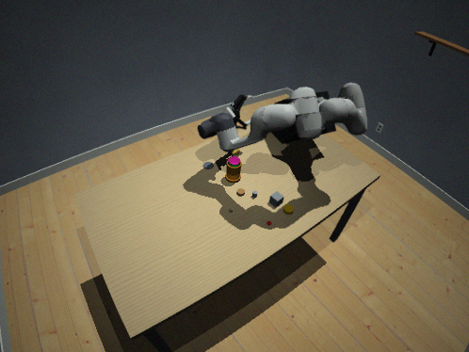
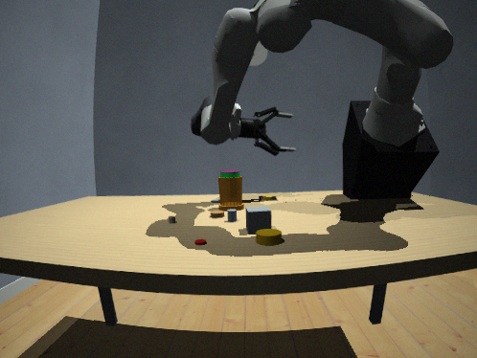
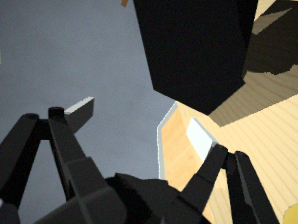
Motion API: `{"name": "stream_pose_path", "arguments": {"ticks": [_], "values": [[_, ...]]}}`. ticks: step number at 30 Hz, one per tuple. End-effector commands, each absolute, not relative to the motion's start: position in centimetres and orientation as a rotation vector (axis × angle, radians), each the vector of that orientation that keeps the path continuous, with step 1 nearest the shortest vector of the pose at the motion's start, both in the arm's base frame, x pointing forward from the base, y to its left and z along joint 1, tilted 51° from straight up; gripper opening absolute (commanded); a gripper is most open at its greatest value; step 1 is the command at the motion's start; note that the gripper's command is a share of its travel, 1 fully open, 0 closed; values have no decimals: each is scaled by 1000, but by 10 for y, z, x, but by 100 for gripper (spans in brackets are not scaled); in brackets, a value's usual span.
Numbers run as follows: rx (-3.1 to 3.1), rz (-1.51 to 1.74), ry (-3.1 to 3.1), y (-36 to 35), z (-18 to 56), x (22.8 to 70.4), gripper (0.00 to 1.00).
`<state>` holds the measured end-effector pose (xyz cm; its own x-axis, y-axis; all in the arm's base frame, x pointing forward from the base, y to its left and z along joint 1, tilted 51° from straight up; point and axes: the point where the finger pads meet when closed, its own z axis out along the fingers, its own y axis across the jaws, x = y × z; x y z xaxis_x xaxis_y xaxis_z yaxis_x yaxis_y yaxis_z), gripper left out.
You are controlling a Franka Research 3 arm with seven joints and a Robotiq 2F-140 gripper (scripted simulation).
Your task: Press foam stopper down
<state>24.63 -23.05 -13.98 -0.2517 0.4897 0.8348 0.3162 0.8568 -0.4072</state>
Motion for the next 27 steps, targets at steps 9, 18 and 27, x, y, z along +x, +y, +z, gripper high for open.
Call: {"name": "stream_pose_path", "arguments": {"ticks": [9, 18, 27], "values": [[-605, 184, -1859, -231, -140, 246, 100], [-606, 183, -1859, -230, -140, 247, 0], [-1117, -250, -1868, -187, -91, 348, 0]]}}
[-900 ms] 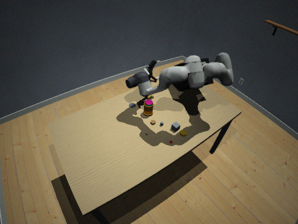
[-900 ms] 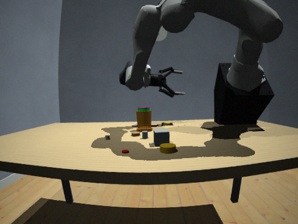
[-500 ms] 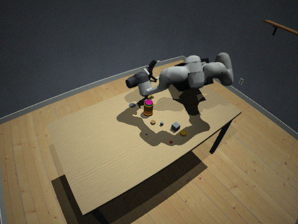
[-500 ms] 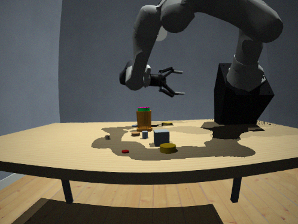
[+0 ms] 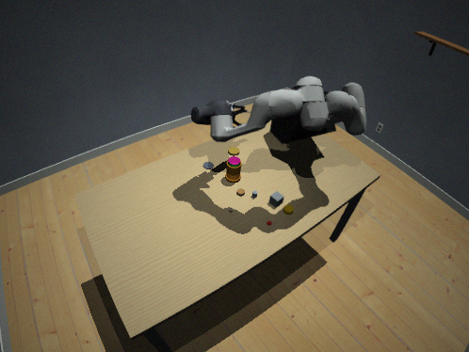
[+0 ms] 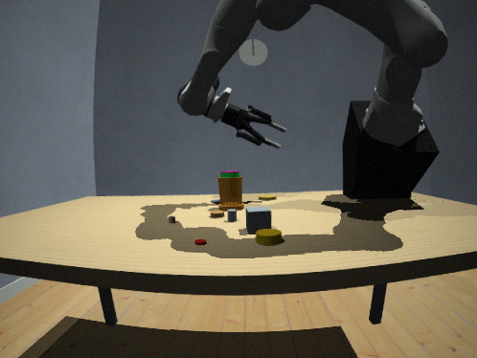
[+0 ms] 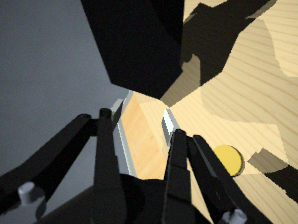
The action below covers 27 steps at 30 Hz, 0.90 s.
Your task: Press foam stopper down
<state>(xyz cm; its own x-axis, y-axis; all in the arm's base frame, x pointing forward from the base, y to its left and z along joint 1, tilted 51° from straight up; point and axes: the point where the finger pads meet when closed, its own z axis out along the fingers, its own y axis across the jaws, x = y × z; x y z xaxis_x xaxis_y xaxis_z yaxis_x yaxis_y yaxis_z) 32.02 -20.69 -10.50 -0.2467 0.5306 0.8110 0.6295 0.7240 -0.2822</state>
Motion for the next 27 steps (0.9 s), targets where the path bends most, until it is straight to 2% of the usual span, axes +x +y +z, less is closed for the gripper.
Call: {"name": "stream_pose_path", "arguments": {"ticks": [1, 4, 7, 11, 27], "values": [[-1142, -266, -1864, -187, -91, 348, 0], [-1321, -438, -1839, -169, -71, 392, 0], [-1369, -469, -1824, -169, -71, 392, 0], [-1551, -640, -1773, -153, -54, 428, 0], [-1905, -1007, -1609, -120, -19, 502, 0]]}}
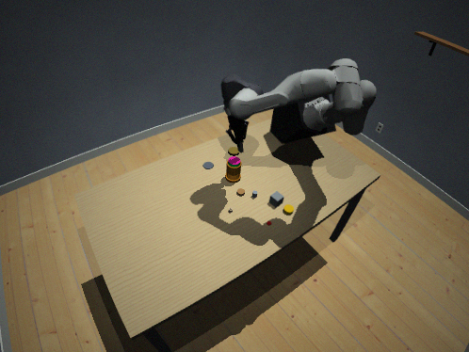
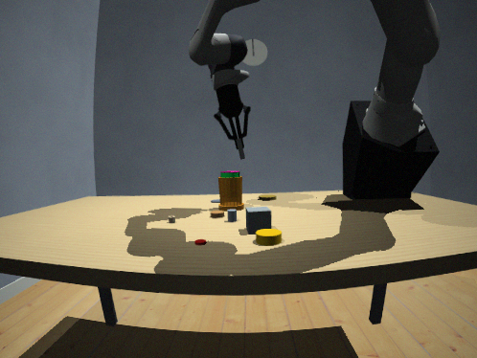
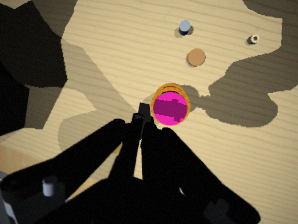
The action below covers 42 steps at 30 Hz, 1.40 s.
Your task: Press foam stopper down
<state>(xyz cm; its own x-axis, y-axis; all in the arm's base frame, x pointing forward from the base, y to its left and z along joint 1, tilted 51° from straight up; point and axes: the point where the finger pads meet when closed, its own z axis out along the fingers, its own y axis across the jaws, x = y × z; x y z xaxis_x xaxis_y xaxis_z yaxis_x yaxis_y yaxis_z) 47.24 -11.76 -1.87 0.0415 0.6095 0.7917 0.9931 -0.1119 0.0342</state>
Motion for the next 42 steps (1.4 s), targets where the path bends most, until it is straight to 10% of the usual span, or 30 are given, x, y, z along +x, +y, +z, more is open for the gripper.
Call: {"name": "stream_pose_path", "arguments": {"ticks": [1, 42], "values": [[-1927, -1033, -1595, -118, -17, 507, 0], [-1947, -1054, -1582, -116, -15, 511, 0]]}}
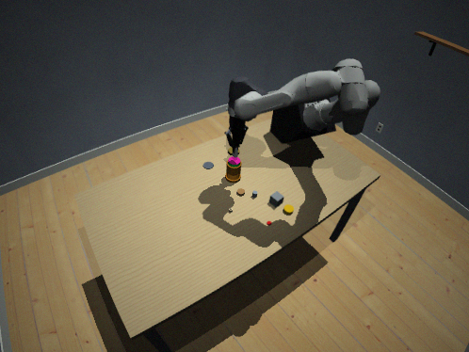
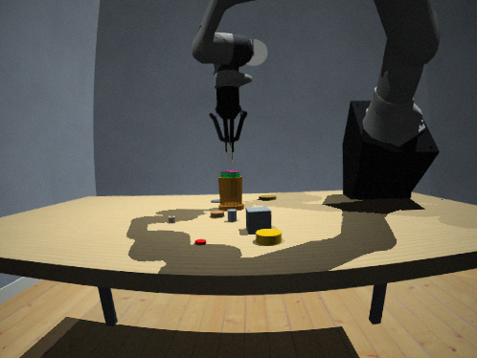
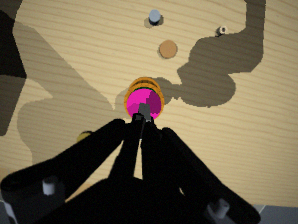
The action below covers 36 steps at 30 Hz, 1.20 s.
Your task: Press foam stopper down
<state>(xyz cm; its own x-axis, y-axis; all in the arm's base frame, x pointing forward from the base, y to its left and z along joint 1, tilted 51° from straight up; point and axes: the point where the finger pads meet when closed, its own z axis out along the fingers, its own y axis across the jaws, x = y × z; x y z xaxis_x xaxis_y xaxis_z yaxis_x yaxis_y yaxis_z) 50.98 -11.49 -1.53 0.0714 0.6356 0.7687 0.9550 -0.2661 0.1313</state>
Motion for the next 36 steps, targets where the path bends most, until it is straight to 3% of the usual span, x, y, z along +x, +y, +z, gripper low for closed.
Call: {"name": "stream_pose_path", "arguments": {"ticks": [1, 36], "values": [[-1947, -1054, -1582, -116, -15, 511, 0], [-1947, -1054, -1582, -103, -26, 517, 0]]}}
